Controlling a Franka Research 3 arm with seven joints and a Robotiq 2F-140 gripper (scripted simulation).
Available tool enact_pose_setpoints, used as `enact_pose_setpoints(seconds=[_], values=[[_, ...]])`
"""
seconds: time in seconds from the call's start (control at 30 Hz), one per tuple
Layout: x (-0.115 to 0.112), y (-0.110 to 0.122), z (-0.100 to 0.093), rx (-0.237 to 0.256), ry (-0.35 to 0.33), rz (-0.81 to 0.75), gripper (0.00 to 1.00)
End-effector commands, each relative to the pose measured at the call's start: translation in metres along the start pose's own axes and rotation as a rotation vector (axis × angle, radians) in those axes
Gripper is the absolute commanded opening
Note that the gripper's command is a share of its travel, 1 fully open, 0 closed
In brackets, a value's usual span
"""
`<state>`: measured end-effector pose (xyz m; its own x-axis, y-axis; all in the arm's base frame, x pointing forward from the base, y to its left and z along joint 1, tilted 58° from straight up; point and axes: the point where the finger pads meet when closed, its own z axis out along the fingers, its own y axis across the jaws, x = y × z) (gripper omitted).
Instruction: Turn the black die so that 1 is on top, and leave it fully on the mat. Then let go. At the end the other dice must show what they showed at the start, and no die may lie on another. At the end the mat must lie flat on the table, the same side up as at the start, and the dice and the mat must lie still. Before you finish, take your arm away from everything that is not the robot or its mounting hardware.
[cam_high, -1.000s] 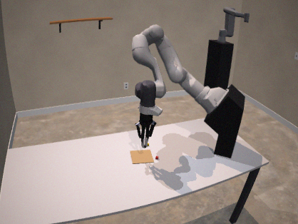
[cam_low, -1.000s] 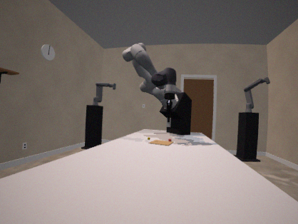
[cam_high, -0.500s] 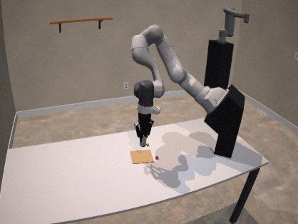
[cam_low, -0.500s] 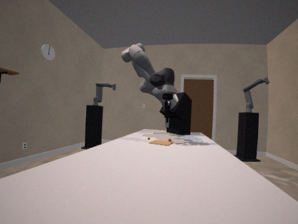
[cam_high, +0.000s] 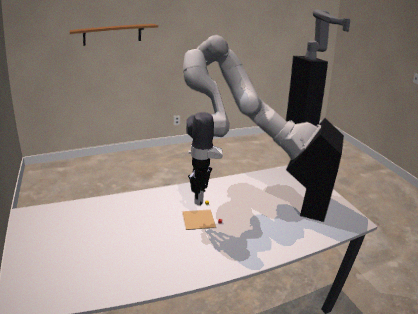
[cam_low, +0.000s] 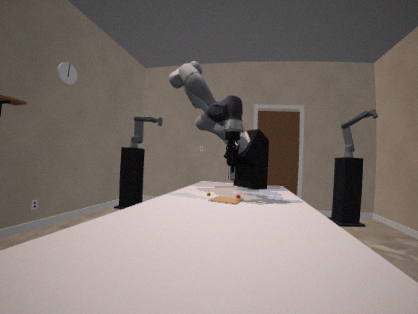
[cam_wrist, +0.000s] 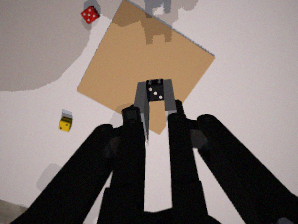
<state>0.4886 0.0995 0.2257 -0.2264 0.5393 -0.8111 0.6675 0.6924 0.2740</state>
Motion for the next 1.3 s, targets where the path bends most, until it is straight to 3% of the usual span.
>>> enact_pose_setpoints(seconds=[0.0, 0.6, 0.97, 1.27], values=[[-0.002, -0.002, 0.002, 0.004, 0.0, -0.174, 0.07], [-0.015, -0.008, 0.008, 0.014, 0.005, -0.453, 0.07], [-0.019, -0.01, 0.01, 0.019, 0.002, -0.53, 0.07], [-0.042, -0.007, 0.005, 0.056, -0.144, -0.49, 0.07]])
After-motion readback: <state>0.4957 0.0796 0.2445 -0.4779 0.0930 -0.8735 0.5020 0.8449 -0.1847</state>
